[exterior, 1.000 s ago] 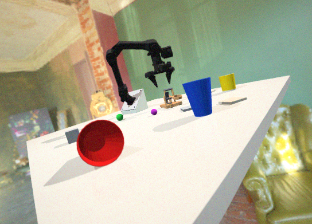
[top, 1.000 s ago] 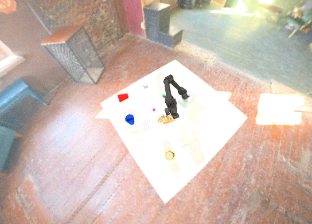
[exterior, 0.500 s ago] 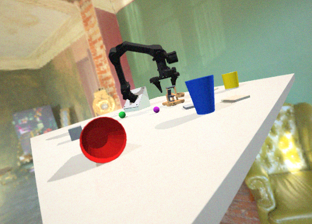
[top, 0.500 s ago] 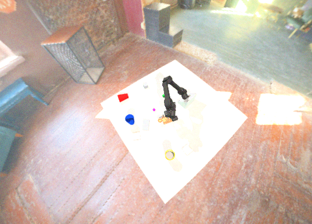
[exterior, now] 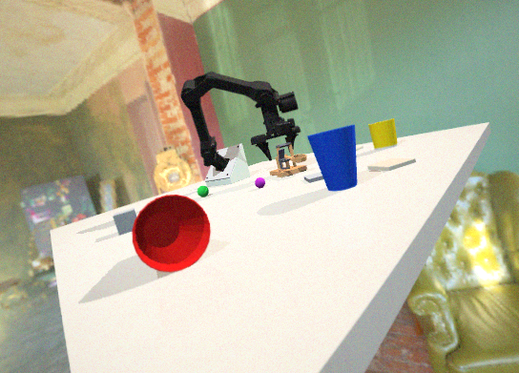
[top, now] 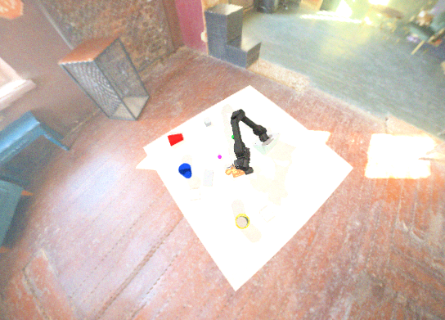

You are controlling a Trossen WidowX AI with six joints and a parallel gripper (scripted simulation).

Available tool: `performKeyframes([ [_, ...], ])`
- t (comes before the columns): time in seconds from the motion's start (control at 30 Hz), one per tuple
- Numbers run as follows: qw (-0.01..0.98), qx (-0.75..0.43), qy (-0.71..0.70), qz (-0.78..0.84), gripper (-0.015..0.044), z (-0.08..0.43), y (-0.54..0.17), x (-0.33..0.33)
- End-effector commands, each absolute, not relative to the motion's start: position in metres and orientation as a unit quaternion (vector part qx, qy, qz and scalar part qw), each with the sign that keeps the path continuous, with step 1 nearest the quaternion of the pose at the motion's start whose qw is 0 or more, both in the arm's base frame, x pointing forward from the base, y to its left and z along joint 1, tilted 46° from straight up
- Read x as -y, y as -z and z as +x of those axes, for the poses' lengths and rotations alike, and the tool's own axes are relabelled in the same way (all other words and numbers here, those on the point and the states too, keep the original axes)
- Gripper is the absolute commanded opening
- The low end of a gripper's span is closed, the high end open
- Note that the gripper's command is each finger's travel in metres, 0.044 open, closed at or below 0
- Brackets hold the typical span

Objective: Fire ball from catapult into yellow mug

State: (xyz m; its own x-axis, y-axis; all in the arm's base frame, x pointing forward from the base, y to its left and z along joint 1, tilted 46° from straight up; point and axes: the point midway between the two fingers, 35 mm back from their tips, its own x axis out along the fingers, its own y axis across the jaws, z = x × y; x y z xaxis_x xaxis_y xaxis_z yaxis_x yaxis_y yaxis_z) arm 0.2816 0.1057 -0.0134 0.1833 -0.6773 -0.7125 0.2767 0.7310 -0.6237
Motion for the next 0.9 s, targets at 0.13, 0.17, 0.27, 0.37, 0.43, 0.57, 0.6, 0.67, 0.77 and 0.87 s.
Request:
performKeyframes([
  [0.13,0.745,-0.555,0.321,-0.187,0.044,0.282,0.025,-0.094],
  [0.17,0.745,-0.555,0.321,-0.187,0.044,0.282,0.026,-0.093],
  [0.27,0.744,-0.555,0.321,-0.187,0.044,0.282,0.029,-0.089],
  [0.37,0.744,-0.555,0.321,-0.187,0.044,0.283,0.032,-0.086],
  [0.43,0.744,-0.554,0.321,-0.187,0.044,0.283,0.034,-0.084],
  [0.57,0.744,-0.554,0.321,-0.187,0.044,0.283,0.034,-0.084],
  [0.6,0.744,-0.554,0.321,-0.187,0.044,0.283,0.034,-0.084],
  [0.67,0.746,-0.554,0.321,-0.182,0.0387,0.285,0.032,-0.087],
  [0.77,0.746,-0.554,0.321,-0.182,0.0309,0.285,0.032,-0.087],
  [0.87,0.746,-0.554,0.321,-0.182,0.023,0.285,0.032,-0.087],
])
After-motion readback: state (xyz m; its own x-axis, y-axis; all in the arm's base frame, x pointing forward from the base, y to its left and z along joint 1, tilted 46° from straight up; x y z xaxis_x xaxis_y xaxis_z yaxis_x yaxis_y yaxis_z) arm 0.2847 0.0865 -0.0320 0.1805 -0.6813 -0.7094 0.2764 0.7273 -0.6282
